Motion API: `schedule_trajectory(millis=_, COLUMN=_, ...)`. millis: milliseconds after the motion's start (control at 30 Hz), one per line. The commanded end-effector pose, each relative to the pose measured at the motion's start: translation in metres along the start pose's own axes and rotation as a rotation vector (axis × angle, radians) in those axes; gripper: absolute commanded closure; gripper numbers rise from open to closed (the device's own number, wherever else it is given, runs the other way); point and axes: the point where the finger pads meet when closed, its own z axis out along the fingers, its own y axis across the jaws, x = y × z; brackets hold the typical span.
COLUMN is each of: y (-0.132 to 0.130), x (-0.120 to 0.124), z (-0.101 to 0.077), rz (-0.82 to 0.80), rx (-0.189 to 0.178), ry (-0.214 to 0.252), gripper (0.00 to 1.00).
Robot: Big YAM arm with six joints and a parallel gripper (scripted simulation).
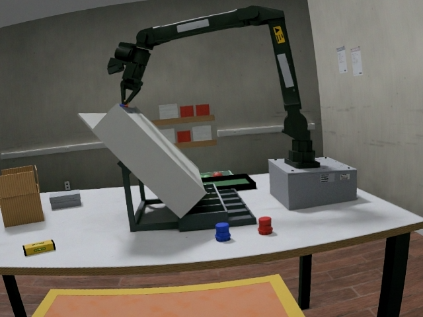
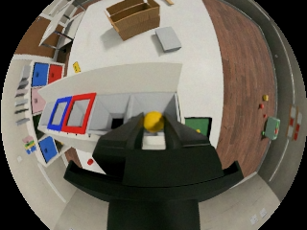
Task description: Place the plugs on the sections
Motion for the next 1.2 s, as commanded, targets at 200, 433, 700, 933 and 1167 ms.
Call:
schedule_trajectory(millis=200, y=0.007, x=-0.012, z=-0.016, rz=-0.008, rx=0.007, ry=-0.028, gripper=1.0)
schedule_trajectory(millis=433, y=0.007, x=-0.015, z=-0.019, rz=-0.012, rx=0.009, ry=-0.035, gripper=1.0)
schedule_trajectory(millis=700, y=0.007, x=-0.018, z=-0.021, rz=-0.015, rx=0.012, ry=-0.042, gripper=1.0)
schedule_trajectory(millis=933, y=0.008, x=-0.02, z=-0.023, rz=-0.01, rx=0.008, ry=-0.029, gripper=1.0)
schedule_trajectory(millis=1167, y=0.009, x=-0.022, z=-0.026, rz=-0.003, rx=0.004, ry=-0.014, gripper=1.0)
